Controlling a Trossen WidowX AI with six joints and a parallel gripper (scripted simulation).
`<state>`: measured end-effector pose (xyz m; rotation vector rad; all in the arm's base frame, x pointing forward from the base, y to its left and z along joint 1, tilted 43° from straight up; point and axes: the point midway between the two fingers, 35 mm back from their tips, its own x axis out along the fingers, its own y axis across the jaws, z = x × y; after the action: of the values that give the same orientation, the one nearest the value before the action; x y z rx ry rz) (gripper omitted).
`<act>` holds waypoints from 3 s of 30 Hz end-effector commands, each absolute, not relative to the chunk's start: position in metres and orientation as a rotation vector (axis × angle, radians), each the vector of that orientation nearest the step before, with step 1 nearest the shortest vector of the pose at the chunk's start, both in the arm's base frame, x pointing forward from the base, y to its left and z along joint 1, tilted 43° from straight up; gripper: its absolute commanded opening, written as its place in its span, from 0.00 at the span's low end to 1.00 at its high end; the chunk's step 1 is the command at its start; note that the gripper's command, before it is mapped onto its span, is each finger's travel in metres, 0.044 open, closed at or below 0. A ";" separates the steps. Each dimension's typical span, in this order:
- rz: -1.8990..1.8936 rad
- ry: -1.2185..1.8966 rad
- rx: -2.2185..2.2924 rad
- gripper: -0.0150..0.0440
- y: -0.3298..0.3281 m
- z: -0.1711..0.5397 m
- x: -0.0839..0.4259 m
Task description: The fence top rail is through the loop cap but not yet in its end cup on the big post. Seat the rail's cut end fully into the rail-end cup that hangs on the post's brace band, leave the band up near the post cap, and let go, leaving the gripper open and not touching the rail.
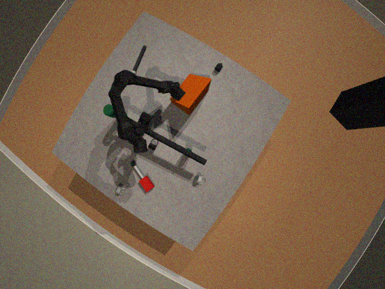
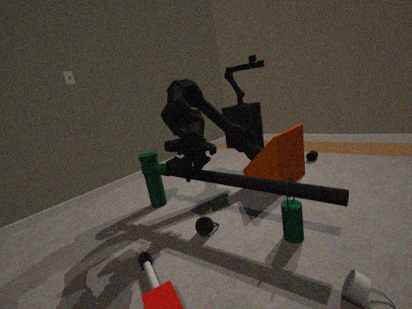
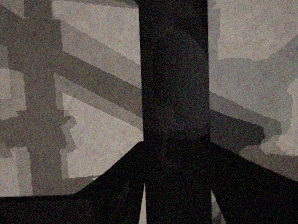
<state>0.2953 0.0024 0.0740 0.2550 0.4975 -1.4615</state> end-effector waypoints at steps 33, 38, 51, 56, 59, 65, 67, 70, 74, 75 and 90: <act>-1.445 0.479 0.270 0.25 -0.004 0.091 0.302; -1.445 0.479 0.270 0.25 -0.005 0.093 0.302; -1.464 0.499 0.256 0.30 -0.007 0.085 0.298; -1.464 0.499 0.256 0.52 -0.007 0.085 0.298; -1.464 0.499 0.256 0.65 -0.007 0.085 0.298; -1.460 0.501 0.264 0.92 0.009 0.084 0.296; -1.458 0.501 0.269 1.00 0.018 0.084 0.295; -1.457 0.500 0.274 1.00 0.032 0.084 0.293; -1.457 0.497 0.279 1.00 0.048 0.085 0.289; -1.457 0.497 0.279 1.00 0.049 0.085 0.289; -1.336 0.536 0.330 1.00 0.081 0.105 0.284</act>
<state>0.2836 0.0795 0.1023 0.3205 0.5285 -1.3389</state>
